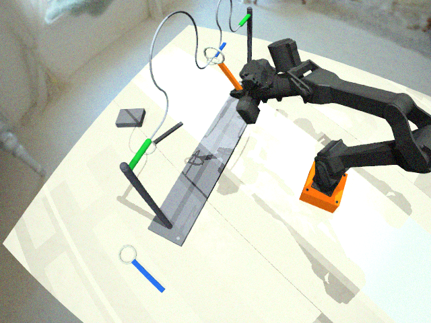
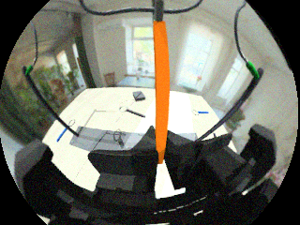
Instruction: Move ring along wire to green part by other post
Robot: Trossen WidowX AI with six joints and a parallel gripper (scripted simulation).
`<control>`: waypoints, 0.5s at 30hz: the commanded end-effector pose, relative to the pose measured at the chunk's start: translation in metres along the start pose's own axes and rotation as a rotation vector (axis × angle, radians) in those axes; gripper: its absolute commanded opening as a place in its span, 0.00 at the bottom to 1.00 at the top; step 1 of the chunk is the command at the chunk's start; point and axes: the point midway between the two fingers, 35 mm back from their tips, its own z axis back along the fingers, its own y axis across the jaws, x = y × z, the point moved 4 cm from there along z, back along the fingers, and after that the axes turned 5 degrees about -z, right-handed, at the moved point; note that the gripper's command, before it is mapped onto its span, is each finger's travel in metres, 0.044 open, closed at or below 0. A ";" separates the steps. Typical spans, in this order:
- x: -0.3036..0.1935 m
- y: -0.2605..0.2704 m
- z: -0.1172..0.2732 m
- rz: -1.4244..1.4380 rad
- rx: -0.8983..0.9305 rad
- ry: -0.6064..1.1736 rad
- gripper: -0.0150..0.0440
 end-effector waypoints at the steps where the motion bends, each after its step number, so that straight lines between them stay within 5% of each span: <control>1: -0.002 0.008 0.000 -0.038 0.027 0.001 0.00; 15: -0.003 0.028 -0.001 -0.095 0.072 -0.002 0.00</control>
